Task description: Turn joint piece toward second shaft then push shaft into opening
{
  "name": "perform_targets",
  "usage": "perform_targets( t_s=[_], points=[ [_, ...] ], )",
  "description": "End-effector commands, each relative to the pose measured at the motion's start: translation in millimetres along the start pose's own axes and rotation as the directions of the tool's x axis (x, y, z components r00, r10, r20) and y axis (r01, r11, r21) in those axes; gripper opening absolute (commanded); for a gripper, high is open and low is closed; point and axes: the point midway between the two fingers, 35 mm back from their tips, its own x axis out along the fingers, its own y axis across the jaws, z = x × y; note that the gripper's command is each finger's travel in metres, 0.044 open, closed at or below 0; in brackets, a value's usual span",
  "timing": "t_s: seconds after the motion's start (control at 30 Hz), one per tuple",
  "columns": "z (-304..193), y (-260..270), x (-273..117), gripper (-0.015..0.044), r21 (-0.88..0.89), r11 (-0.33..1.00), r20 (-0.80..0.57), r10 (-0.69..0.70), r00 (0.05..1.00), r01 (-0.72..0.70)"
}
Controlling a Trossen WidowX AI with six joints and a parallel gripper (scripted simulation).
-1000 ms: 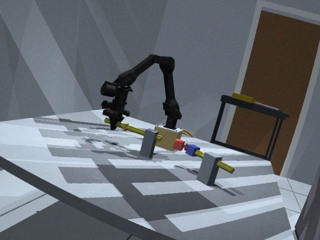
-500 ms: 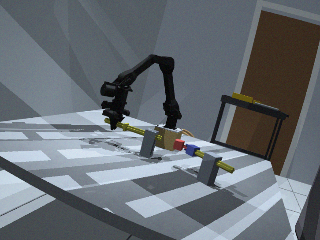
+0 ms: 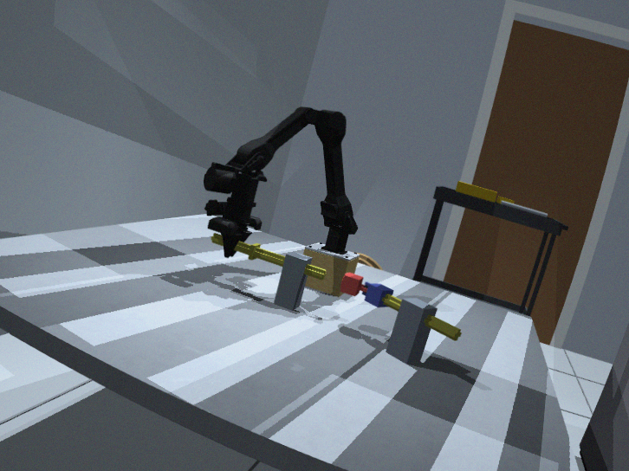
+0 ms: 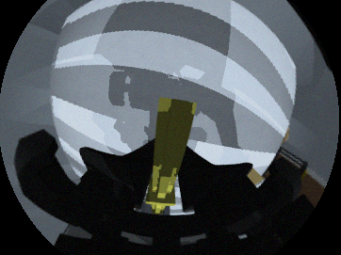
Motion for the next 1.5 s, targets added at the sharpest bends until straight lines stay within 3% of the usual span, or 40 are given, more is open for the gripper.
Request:
perform_targets(
  t_s=[0.0,1.47],
  points=[
    [-6.6,0.3,-0.2,0.0000,0.001,1.000,-0.003,0.000,1.000,0.000],
    [-79.4,0.7,-0.1,0.0000,0.001,1.000,-0.009,-0.002,1.000,0.002]
  ],
)
